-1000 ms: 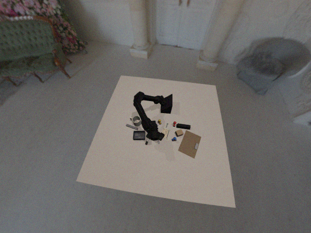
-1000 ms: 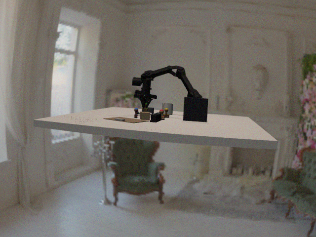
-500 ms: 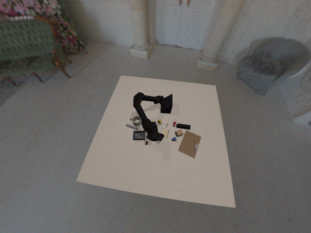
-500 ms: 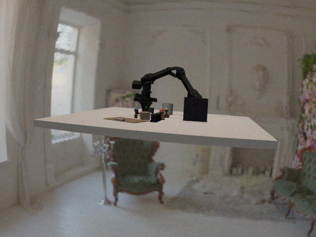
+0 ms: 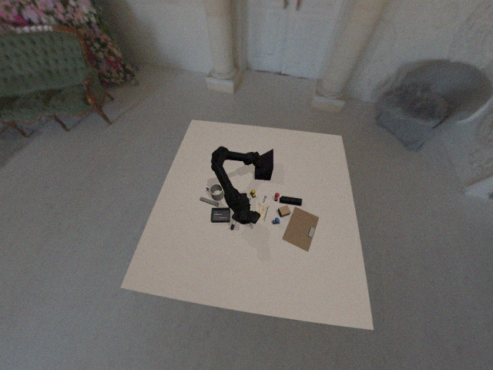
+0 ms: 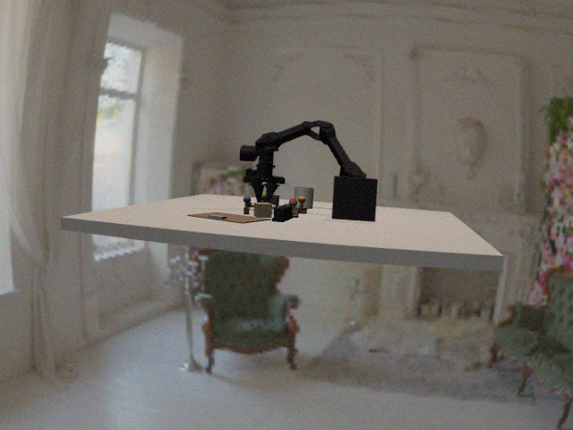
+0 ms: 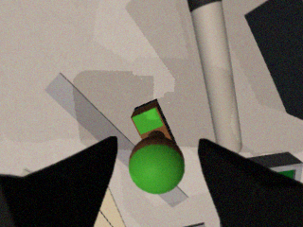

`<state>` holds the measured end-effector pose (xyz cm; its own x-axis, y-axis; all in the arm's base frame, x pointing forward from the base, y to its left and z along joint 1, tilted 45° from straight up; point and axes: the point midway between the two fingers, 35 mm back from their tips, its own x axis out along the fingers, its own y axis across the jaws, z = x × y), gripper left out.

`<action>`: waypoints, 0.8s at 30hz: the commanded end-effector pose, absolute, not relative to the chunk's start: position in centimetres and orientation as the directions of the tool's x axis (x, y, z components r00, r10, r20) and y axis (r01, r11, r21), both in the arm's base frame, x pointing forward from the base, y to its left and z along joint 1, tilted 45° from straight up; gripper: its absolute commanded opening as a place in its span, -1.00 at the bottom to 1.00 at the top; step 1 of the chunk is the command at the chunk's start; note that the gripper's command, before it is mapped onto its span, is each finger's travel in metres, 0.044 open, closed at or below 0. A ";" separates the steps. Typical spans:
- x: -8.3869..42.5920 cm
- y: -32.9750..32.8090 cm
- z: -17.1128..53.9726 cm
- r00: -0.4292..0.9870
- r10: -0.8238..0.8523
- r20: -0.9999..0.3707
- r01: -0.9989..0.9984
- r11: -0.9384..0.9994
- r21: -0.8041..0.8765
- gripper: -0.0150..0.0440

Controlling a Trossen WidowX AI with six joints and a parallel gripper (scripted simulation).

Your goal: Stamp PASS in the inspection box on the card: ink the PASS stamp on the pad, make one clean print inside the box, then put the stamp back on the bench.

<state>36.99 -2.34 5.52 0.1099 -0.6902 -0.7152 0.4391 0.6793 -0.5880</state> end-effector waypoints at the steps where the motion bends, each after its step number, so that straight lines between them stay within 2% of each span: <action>1: 37.3 0.1 7.6 0.119 -0.683 -0.720 0.440 0.687 -0.579 0.39; 7: 35.9 5.5 13.2 0.116 -0.687 -0.717 0.435 0.684 -0.585 0.39; 24: 35.9 5.7 13.4 0.116 -0.687 -0.717 0.435 0.684 -0.585 0.39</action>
